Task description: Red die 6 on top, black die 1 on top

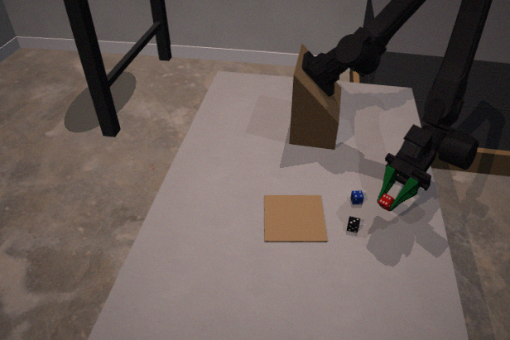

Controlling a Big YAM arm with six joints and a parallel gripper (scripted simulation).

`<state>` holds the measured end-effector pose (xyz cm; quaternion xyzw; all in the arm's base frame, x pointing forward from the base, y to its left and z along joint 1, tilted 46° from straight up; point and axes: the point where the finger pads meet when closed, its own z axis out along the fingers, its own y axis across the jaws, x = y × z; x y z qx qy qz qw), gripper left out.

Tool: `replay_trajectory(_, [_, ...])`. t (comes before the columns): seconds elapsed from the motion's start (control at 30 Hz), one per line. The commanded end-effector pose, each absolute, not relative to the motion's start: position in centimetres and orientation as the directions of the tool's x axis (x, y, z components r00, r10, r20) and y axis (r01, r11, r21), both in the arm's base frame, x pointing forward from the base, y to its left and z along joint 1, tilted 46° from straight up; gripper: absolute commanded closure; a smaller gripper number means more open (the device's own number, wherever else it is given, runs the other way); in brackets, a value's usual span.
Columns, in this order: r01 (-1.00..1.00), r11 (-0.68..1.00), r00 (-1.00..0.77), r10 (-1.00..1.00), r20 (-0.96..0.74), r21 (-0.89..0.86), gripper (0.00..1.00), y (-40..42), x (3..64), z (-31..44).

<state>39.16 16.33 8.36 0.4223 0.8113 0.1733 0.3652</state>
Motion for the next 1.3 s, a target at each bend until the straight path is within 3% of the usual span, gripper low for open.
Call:
replay_trajectory(0.0, [0.562, 0.520, -0.307, 0.853, -0.422, 0.643, 0.80, 15.6, 40.3, 9.9])
replay_trajectory(1.27, [0.565, 0.529, -0.322, 0.848, -0.421, 0.633, 0.80, 21.3, 40.4, 4.4])
